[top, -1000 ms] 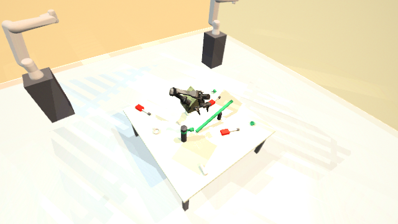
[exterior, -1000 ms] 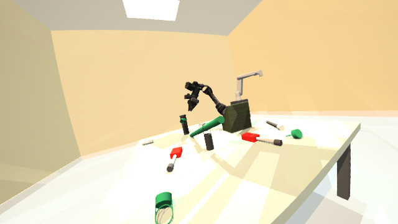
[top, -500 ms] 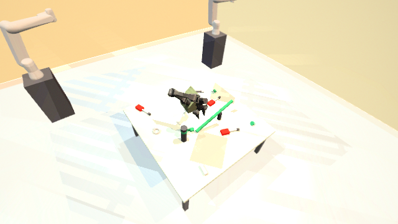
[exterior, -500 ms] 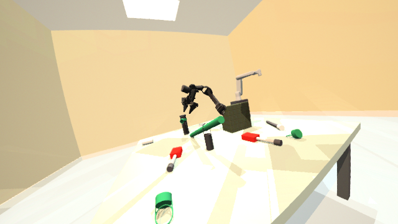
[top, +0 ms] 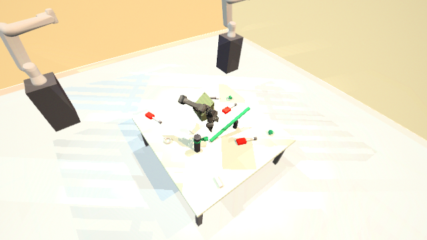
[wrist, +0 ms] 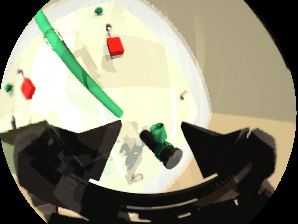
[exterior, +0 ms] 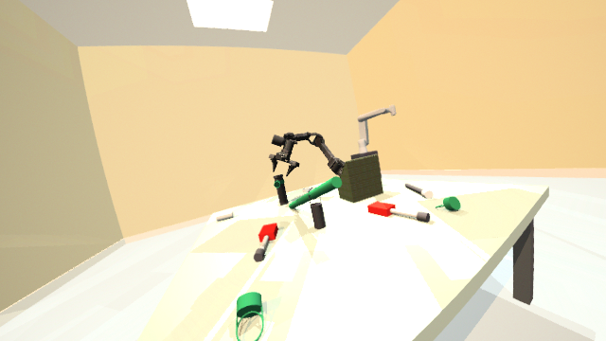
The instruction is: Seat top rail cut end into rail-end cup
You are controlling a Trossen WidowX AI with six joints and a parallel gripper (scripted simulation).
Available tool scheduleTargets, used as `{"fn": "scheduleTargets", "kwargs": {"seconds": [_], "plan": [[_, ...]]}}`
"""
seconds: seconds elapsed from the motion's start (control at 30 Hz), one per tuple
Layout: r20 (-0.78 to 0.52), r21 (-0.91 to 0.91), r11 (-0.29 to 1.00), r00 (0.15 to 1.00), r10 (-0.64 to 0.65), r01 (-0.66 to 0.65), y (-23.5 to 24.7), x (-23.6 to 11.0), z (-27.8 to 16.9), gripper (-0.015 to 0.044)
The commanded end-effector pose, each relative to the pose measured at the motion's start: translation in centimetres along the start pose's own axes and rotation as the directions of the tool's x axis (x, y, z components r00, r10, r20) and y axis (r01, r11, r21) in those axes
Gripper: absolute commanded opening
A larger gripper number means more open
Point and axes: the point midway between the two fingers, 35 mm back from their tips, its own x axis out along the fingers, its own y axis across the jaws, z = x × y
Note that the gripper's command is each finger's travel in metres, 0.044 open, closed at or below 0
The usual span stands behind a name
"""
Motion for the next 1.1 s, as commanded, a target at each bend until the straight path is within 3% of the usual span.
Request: {"fn": "scheduleTargets", "kwargs": {"seconds": [0.0,0.4,0.6,1.07], "plan": [[-0.055,-0.346,0.938,0.998,-0.039,0.018,-3.3,1.0,-4.3,0.044],[-0.055,-0.346,0.938,0.998,-0.039,0.018,-3.3,1.0,-4.3,0.044],[-0.055,-0.346,0.938,0.998,-0.04,0.019,-2.2,3.3,-4.9,0.044],[-0.054,-0.345,0.938,0.998,-0.038,0.017,-2.2,4.8,-4.9,0.044]]}}
